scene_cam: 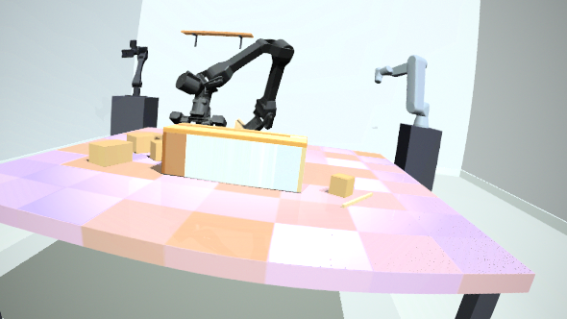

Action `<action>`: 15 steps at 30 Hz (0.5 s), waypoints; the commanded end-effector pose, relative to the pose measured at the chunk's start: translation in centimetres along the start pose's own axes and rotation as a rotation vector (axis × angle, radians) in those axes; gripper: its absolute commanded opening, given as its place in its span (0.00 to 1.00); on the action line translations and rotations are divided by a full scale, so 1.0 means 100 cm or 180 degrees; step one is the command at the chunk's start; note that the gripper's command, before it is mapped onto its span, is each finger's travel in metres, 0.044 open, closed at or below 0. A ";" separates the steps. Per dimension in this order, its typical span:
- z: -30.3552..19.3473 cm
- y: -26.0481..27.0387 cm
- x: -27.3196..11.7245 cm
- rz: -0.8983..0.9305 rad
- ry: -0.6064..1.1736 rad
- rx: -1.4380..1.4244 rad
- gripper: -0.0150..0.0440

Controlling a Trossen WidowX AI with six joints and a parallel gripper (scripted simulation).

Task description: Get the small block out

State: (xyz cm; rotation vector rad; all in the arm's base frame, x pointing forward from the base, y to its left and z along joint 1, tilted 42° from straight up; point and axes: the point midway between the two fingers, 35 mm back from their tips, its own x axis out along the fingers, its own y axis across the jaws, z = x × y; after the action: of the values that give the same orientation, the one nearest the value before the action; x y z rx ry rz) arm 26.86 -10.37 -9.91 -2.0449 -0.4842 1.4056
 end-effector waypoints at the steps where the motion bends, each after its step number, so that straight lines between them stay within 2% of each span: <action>1: -0.005 0.001 -0.012 0.0020 -0.0008 -0.0019 0.25; 5: -0.006 0.001 -0.020 0.0072 0.0006 0.0072 0.25; 15: -0.009 0.001 -0.072 0.0422 0.0118 0.0750 0.25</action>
State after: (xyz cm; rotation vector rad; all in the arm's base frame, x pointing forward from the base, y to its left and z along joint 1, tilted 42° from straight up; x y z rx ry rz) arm 25.76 -13.92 -5.86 -1.9743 -0.2595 1.4223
